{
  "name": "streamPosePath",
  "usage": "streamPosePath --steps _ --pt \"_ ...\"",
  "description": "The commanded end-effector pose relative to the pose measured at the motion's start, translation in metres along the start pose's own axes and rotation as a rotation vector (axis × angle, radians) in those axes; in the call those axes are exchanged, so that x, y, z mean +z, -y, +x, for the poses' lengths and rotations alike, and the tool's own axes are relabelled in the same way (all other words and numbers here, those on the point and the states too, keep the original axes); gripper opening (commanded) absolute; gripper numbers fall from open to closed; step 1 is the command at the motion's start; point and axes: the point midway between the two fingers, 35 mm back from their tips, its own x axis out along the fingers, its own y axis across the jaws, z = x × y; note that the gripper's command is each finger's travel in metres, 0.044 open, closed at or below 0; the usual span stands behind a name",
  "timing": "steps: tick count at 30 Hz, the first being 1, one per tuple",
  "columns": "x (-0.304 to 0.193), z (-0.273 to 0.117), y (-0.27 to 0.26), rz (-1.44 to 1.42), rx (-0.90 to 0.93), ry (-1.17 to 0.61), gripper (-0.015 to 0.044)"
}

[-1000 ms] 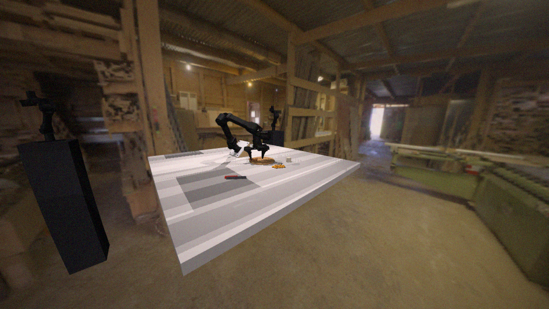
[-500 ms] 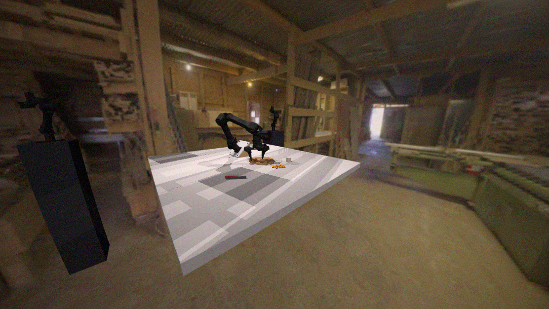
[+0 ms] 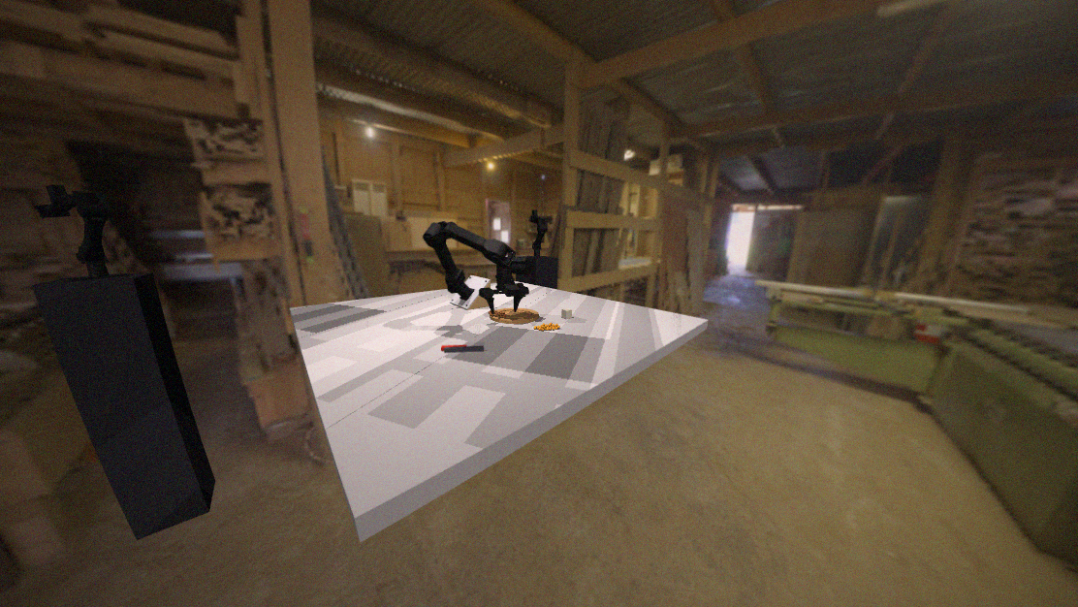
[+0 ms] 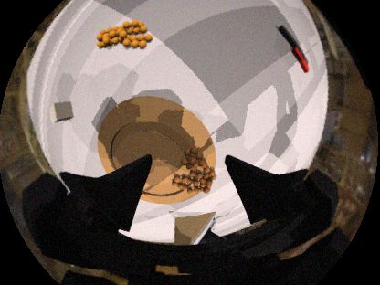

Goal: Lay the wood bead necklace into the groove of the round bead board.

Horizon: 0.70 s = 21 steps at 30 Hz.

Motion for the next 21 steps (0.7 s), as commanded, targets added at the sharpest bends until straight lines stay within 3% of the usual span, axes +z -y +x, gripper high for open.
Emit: streamPosePath --steps 1,15,16,18,21 --pt "-0.001 0.0 -0.001 0.002 0.004 -0.004 0.044" --pt "-0.001 0.0 -0.001 0.002 0.004 -0.004 0.044" --pt "-0.002 -0.001 0.0 -0.009 0.004 -0.004 0.0414" --pt "-0.01 -0.006 0.003 -0.094 0.006 -0.004 0.038" --pt "-0.029 -0.016 0.012 -0.29 0.007 -0.005 0.038"
